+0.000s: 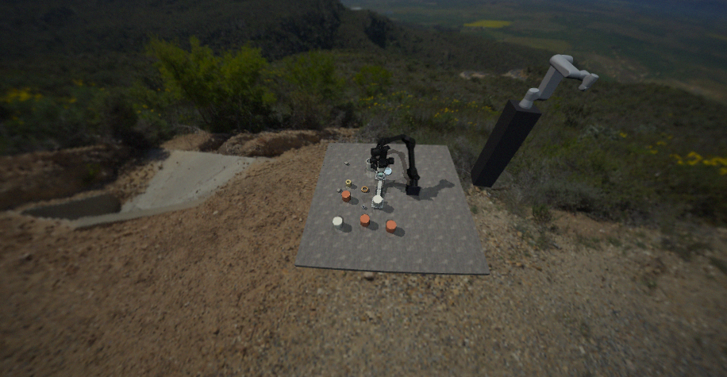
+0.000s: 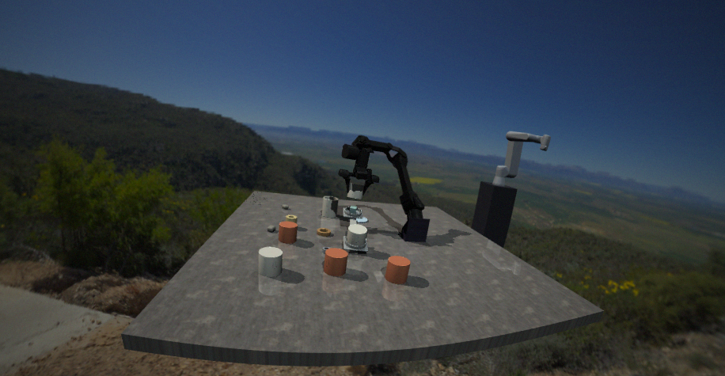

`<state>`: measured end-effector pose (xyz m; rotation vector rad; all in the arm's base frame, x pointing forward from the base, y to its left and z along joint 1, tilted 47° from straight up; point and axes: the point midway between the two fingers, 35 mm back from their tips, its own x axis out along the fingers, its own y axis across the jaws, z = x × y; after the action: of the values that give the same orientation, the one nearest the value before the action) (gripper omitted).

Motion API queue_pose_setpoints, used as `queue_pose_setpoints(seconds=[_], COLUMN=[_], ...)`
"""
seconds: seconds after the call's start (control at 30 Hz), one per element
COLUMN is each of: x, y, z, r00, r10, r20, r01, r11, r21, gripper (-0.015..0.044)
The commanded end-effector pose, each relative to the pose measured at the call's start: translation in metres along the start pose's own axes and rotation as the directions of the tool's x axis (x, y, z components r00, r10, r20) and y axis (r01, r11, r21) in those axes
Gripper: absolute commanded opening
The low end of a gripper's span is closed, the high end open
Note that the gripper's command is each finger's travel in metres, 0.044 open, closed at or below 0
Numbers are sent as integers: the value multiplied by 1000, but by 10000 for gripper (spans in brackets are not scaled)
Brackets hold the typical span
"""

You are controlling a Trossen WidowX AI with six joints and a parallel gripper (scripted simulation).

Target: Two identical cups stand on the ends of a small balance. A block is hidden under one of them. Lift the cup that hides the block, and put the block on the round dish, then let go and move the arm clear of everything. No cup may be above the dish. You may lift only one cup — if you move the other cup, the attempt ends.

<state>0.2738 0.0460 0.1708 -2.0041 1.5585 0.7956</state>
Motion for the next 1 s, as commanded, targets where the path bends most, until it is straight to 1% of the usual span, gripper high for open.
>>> queue_pose_setpoints(seconds=[0.0,0.13,0.17,0.97], x=[-9,-14,-7,-7], y=[-1,0,1,1], z=[0,0,0,0], r00=[1000,1000,1000,1000], r10=[-13,-16,-4,-4], r20=[7,8,0,0], r01=[13,16,4,4], r11=[1000,1000,1000,1000], r21=[3,-2,-6,-6], gripper=[0,0,0,0])
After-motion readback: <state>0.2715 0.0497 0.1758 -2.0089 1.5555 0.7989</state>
